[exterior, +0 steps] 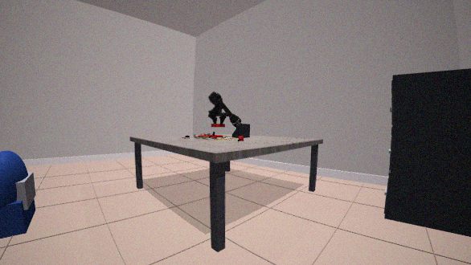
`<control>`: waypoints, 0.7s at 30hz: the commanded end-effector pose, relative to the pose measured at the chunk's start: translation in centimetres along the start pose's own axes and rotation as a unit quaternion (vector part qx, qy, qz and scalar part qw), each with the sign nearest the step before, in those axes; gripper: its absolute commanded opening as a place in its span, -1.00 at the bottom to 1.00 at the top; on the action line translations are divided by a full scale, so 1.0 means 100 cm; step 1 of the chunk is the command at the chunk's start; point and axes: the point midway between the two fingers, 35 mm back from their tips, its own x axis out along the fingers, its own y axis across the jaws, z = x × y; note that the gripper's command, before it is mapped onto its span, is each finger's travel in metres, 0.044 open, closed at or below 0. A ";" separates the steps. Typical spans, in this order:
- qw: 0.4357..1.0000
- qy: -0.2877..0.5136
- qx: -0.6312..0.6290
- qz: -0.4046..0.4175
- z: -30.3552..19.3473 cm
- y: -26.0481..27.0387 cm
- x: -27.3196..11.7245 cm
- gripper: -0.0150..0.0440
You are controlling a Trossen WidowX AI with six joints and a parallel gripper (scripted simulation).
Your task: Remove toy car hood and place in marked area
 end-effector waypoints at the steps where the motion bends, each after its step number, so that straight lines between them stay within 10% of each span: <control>1: 1.000 0.000 0.004 0.001 -0.004 0.022 0.000 -0.49; 21: 1.000 0.002 0.008 -0.007 -0.026 0.082 0.005 -0.49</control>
